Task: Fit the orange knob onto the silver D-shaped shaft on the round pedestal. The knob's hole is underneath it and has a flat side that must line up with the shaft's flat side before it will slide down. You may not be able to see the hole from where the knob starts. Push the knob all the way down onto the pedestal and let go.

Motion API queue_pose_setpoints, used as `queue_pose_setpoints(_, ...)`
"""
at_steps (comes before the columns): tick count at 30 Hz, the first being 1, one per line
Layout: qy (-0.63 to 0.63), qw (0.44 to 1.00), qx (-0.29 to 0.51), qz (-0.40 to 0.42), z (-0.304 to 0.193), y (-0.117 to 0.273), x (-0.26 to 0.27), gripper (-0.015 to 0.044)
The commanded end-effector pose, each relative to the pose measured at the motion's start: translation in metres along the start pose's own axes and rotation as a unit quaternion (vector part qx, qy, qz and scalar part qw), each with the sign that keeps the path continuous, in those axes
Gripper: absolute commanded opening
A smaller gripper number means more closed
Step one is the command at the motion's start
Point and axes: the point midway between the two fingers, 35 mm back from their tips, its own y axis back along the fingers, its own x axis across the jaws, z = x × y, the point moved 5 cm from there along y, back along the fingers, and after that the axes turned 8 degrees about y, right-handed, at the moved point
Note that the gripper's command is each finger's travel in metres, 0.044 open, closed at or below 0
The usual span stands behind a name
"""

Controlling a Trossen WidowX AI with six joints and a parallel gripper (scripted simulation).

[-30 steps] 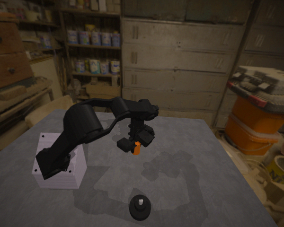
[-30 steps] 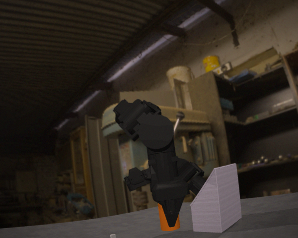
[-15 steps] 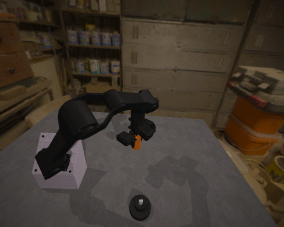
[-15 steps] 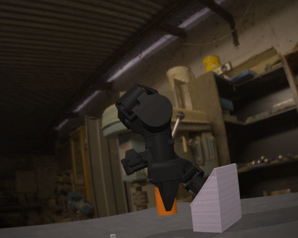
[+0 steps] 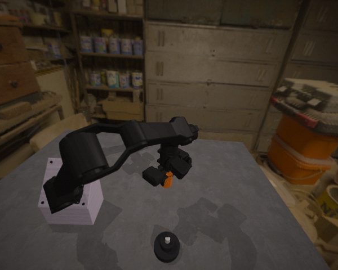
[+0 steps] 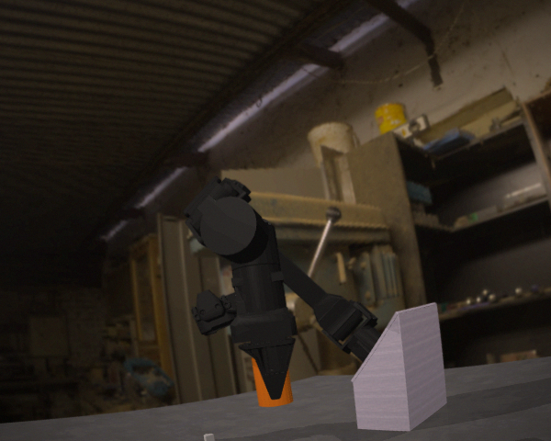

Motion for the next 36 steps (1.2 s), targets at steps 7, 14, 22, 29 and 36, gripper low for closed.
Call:
queue_pose_setpoints(7, 0.001, 1.0, -0.003, 0.004, 0.023, -0.005, -0.021, 0.0)
queue_pose_setpoints(14, 0.001, 1.0, -0.003, 0.005, 0.038, -0.011, -0.037, 0.0)
queue_pose_setpoints(22, 0.001, 1.0, -0.004, 0.004, 0.053, -0.017, -0.056, 0.0)
queue_pose_setpoints(29, 0.0, 1.0, -0.006, 0.002, 0.065, -0.023, -0.074, 0.0)
queue_pose_setpoints(36, 0.0, 1.0, -0.008, -0.002, 0.076, -0.028, -0.093, 0.0)
